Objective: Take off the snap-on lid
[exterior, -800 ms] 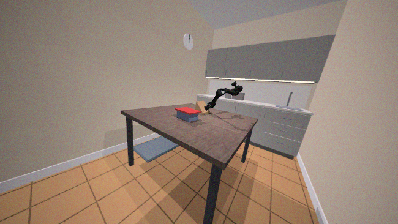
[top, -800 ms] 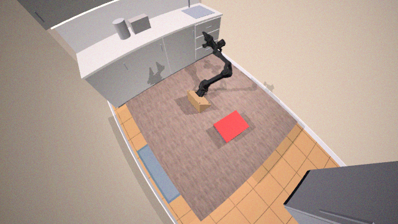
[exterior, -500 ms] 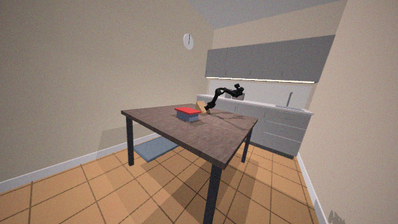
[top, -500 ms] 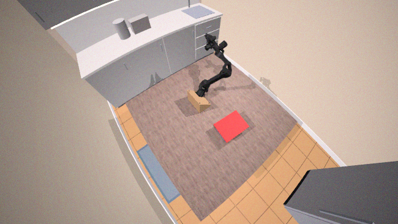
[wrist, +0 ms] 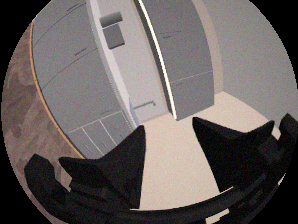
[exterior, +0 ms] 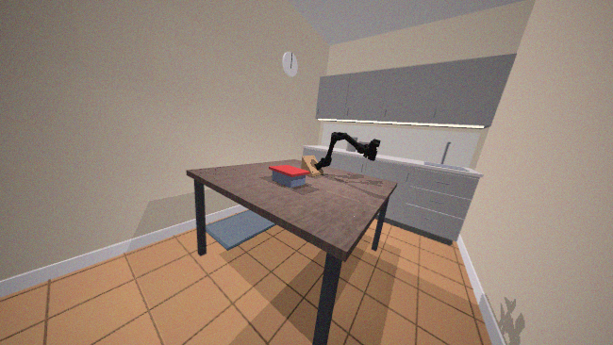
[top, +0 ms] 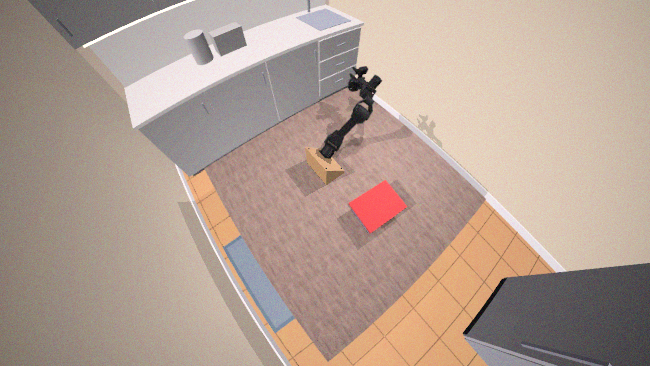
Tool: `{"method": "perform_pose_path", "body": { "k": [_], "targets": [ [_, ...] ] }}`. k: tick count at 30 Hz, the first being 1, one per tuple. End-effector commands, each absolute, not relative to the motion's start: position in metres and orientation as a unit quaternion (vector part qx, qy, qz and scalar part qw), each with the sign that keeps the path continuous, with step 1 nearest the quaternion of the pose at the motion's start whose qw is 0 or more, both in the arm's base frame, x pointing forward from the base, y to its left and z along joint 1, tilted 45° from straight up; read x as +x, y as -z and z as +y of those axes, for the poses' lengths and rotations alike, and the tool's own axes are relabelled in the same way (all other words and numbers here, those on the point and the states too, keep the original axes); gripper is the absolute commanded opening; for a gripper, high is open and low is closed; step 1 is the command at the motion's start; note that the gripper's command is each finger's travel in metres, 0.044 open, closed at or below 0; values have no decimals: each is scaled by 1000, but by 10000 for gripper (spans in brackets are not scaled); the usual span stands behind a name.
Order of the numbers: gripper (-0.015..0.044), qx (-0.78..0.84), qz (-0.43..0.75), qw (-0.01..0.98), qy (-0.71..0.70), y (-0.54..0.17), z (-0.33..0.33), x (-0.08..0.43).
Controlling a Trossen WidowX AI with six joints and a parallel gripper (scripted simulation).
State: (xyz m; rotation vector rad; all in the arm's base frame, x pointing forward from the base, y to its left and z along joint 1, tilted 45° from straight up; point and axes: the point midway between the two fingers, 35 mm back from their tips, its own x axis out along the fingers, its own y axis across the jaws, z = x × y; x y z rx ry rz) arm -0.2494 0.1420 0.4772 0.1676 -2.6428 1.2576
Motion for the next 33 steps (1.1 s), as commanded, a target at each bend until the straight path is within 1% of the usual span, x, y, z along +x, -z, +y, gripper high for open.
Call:
{"method": "perform_pose_path", "body": {
  "k": [1,6,9,16,19,26,29,33],
  "targets": [
    [235,-1,-862,136,-489,-475,171,-225],
    [235,-87,-780,203,-586,-468,218,-180],
    [235,-92,-749,215,-620,-467,228,-174],
    [235,-153,-599,327,-715,-457,270,-100],
    [235,-161,-560,356,-731,-454,276,-82],
    [235,-160,-369,498,-768,-441,288,6],
    [235,-152,-337,527,-765,-442,285,22],
    [235,-123,-230,608,-750,-432,279,75]
  ]
}}
